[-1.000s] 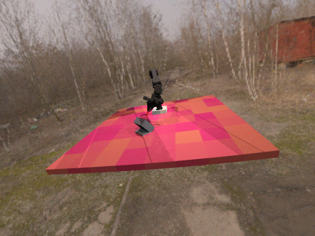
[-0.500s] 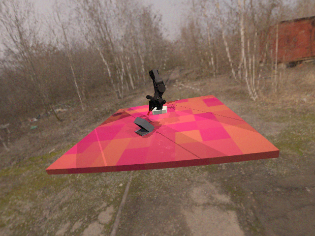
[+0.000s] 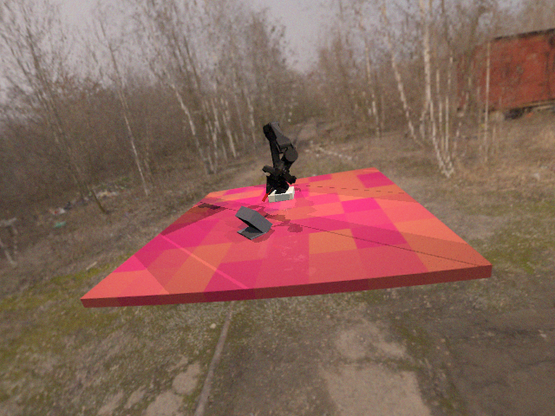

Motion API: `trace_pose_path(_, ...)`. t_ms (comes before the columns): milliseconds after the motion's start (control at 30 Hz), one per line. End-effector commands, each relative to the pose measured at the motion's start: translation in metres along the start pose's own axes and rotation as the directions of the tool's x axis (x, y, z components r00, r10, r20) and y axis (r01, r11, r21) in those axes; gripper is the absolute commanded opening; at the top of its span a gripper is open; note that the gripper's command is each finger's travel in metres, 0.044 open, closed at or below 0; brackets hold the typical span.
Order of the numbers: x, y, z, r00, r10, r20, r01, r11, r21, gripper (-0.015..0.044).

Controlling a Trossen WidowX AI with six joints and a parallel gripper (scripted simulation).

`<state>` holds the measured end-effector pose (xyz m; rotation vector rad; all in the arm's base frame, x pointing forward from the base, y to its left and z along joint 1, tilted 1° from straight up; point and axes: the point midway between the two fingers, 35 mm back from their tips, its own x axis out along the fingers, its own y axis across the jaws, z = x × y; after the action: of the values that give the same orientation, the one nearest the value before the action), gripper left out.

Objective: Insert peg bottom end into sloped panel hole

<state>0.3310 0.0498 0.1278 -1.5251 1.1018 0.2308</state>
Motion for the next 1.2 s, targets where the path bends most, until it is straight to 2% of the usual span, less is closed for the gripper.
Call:
trace_pose_path(0, -0.002, 0.002, 0.002, 1.000, -0.021, -0.005, 0.021, 0.999, -0.025, 0.0000)
trace_pose_path(1167, 0.031, -0.004, 0.015, 0.995, -0.101, 0.009, 0.101, 0.991, -0.088, 0.0000)
